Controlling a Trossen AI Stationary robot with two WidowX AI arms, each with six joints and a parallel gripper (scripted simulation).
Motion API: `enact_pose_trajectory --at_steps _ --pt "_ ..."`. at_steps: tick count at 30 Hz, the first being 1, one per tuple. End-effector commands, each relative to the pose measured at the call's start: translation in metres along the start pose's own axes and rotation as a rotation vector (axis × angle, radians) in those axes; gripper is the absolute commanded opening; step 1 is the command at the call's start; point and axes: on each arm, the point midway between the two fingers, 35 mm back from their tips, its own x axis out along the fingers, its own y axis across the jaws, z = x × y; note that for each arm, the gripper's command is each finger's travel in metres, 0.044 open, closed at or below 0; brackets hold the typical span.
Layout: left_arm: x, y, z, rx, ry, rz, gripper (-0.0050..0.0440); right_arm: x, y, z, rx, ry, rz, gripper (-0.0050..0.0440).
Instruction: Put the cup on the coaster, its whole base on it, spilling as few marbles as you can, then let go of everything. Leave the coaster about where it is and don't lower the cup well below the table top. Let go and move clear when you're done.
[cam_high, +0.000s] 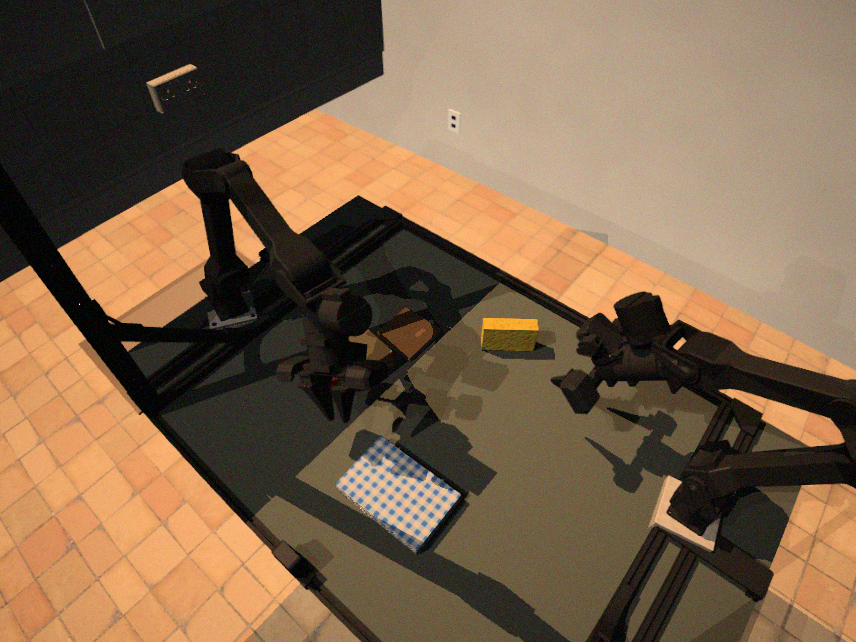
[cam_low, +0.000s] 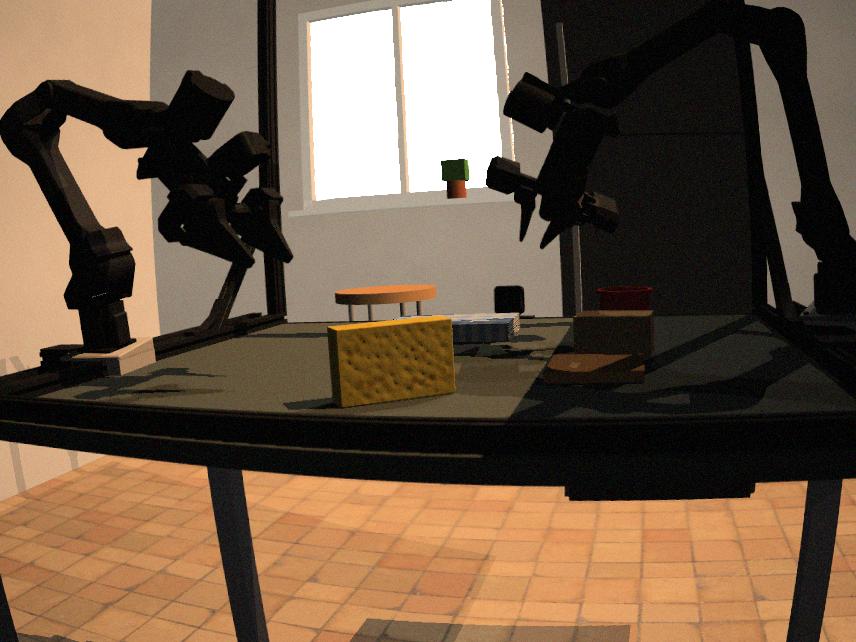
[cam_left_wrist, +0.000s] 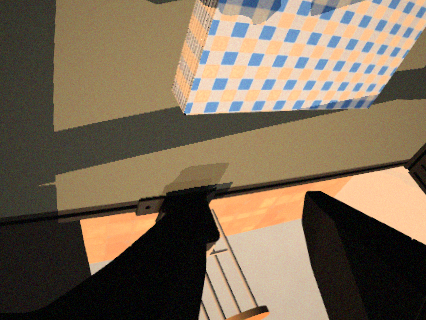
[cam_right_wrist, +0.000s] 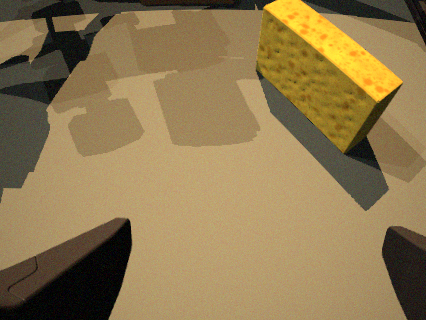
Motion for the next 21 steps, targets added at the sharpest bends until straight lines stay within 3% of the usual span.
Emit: enact_pose_trajectory --at_steps 1,4,6,7,8,12,21 --pt "-0.013 0.033 0.024 -0.127 -0.154 0.091 0.0135 0.000 0.000 0.000 0.000 0.000 0.000 0.0400" --pt "-0.025 0.055 0.042 -0.208 -0.272 0.146 0.0135 0.000 0.000 0.000 0.000 0.000 0.000 0.0400" --pt "-0.025 0.055 0.042 -0.208 -0.272 0.146 0.0135 0.000 0.000 0.000 0.000 0.000 0.000 0.0400" --pt "-0.033 0.073 0.050 -0.241 -0.334 0.210 0.0135 0.000 0.000 0.000 0.000 0.000 0.000 0.0400" --pt "-0.042 0.079 0.060 -0.287 -0.406 0.195 0.0135 0.000 0.000 0.000 0.000 0.000 0.000 0.0400" --pt "-0.064 0.110 0.077 -0.350 -0.553 0.277 0.0135 0.000 0.000 0.000 0.000 0.000 0.000 0.0400" --pt "-0.068 0.115 0.080 -0.358 -0.578 0.296 0.0135 0.000 0.000 0.000 0.000 0.000 0.000 0.0400"
